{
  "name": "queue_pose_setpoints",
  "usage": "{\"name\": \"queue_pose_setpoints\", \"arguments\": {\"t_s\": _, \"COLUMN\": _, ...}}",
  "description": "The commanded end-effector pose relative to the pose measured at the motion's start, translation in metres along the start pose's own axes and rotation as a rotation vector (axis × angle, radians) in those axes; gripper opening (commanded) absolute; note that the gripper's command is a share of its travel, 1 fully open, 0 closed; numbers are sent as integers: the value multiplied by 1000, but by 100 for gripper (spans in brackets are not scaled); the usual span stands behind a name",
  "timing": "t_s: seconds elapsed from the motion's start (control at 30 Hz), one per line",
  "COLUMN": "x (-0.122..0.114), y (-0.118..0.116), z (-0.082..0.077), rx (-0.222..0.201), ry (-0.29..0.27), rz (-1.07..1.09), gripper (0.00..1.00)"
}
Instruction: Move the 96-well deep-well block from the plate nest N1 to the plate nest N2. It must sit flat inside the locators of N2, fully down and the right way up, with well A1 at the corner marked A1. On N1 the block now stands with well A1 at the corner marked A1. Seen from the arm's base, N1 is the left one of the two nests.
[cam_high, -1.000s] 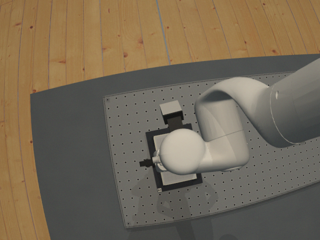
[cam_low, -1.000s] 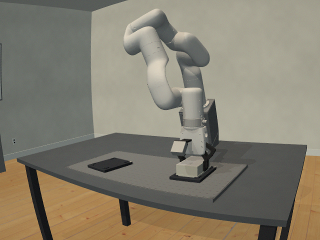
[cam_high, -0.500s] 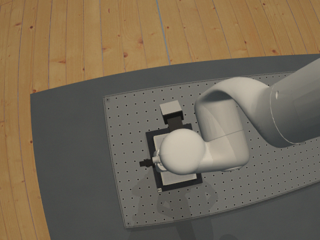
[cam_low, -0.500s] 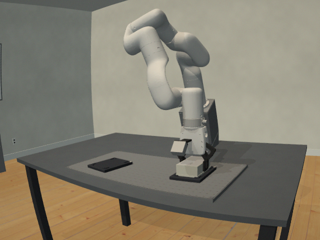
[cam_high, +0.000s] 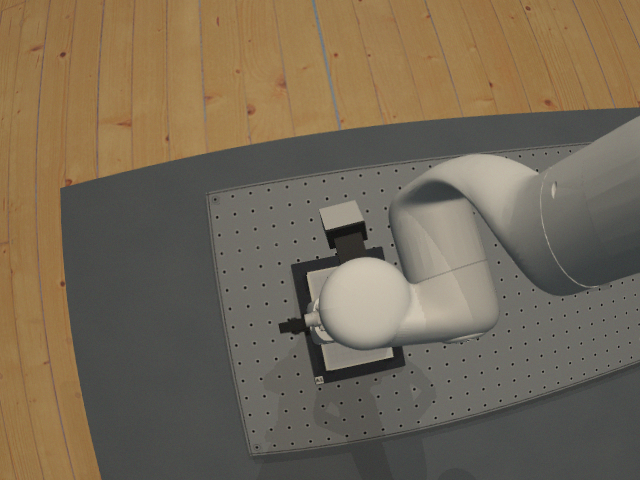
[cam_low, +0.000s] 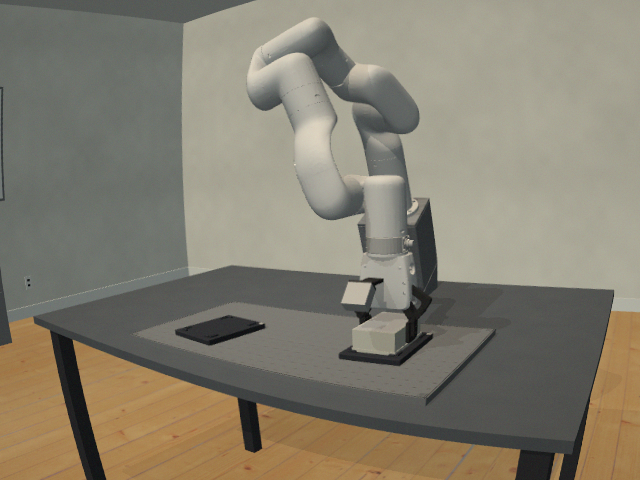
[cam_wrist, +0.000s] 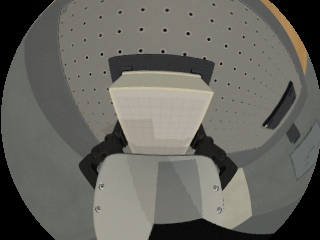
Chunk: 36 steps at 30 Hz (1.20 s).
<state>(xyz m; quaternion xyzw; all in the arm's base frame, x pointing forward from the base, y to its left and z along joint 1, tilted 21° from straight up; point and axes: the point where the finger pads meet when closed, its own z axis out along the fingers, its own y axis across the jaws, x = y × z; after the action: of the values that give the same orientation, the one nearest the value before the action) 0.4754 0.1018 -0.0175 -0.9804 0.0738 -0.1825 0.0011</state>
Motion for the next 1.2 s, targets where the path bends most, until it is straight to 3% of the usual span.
{"name": "queue_pose_setpoints", "arguments": {"t_s": 0.0, "x": 1, "y": -1, "z": -1, "rx": 1, "ry": 2, "rz": -1, "gripper": 0}}
{"name": "queue_pose_setpoints", "arguments": {"t_s": 1.17, "x": 1, "y": -1, "z": -21, "rx": 1, "ry": 2, "rz": -1, "gripper": 0}}
